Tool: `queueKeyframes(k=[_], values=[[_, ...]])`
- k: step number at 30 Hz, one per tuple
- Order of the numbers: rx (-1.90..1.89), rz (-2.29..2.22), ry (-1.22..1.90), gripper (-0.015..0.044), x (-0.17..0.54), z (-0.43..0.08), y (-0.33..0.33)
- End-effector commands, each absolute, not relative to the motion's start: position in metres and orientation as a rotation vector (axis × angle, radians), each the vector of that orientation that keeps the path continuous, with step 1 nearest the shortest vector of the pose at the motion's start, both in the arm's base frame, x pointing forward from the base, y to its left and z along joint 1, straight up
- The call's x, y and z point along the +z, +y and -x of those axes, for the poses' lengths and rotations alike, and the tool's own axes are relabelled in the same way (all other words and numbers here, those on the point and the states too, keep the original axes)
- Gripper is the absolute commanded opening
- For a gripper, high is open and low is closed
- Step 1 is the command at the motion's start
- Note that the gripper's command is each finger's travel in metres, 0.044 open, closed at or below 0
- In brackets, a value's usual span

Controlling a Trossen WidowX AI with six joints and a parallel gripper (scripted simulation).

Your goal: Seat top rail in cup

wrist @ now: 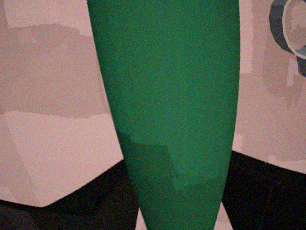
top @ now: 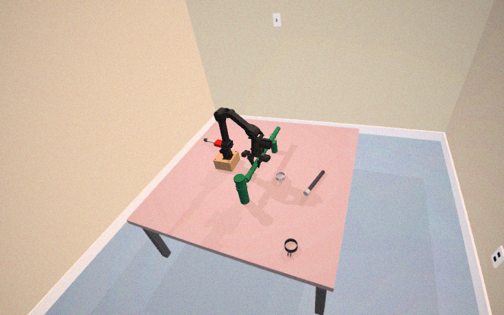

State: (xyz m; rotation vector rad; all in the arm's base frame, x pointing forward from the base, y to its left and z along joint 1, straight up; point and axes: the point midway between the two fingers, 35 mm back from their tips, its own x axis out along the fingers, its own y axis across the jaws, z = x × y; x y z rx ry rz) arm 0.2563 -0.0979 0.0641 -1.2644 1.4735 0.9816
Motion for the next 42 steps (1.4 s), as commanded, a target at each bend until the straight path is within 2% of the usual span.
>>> queueKeyframes(k=[1, 42], values=[[0.975, 1.273, 1.481, 0.0000, 0.065, -0.256, -0.103], [0.984, 1.264, 1.476, 0.0000, 0.064, -0.254, -0.115]])
